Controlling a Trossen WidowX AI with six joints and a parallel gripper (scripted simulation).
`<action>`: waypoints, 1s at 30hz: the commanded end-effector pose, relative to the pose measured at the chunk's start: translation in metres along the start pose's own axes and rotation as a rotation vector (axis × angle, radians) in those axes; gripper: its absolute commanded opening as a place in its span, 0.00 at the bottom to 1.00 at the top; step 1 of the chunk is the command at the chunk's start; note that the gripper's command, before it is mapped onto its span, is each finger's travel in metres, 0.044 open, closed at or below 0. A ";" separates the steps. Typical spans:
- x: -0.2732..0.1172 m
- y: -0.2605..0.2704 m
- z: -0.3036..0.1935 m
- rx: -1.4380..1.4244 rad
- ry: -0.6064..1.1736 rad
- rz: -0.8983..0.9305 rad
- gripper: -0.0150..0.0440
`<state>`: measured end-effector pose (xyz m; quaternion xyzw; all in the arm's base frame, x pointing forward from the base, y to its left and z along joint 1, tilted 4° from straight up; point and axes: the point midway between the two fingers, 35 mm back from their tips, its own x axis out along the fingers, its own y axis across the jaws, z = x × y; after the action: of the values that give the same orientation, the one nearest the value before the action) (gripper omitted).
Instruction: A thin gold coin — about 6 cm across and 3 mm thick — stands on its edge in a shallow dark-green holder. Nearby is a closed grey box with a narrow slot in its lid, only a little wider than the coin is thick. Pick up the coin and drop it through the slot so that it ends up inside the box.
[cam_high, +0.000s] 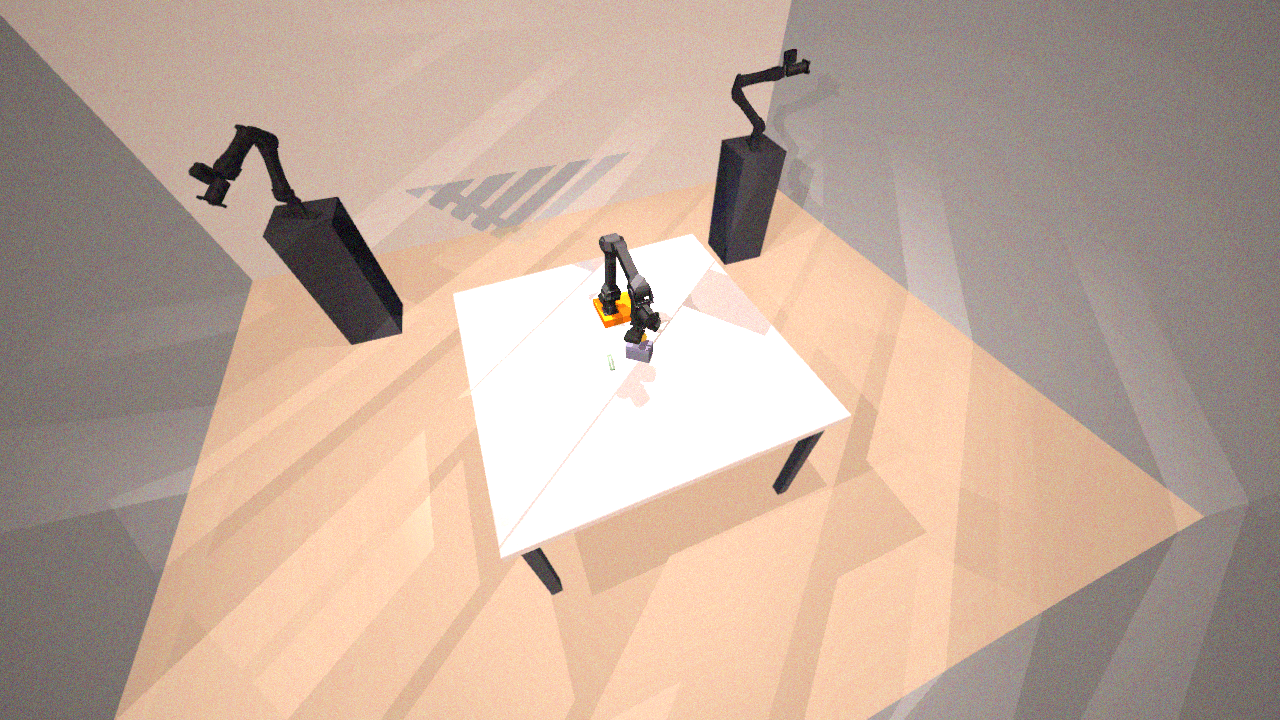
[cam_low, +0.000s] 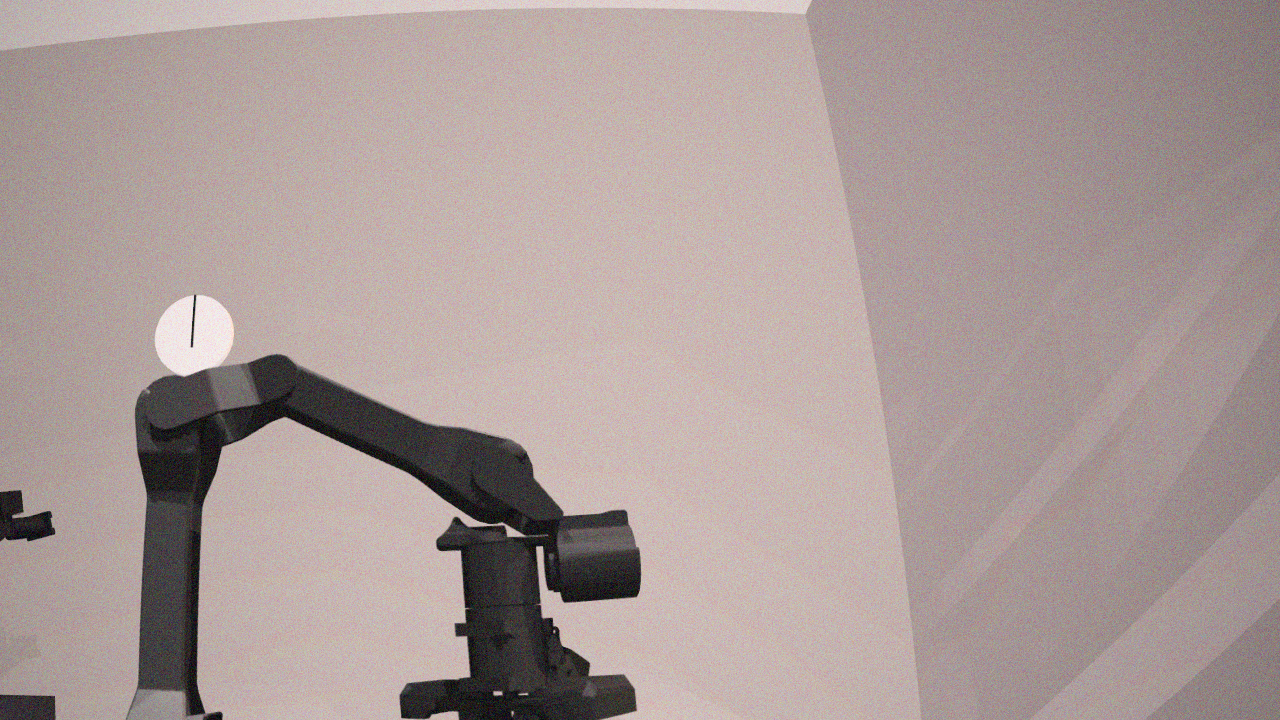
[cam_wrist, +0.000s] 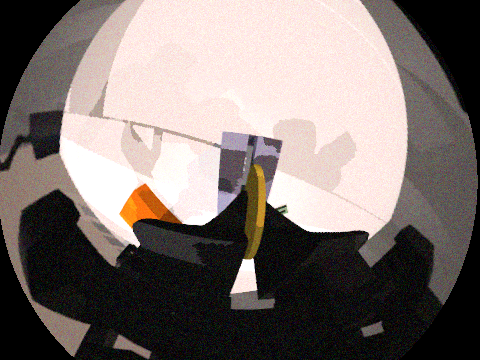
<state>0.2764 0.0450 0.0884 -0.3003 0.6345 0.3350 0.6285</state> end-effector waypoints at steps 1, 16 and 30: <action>0.003 0.001 0.000 0.008 0.001 0.002 0.25; 0.010 0.000 0.000 0.008 0.001 0.002 0.25; 0.012 0.000 0.000 0.003 0.000 0.000 0.48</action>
<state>0.2757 0.0455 0.0758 -0.2989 0.6353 0.3342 0.6288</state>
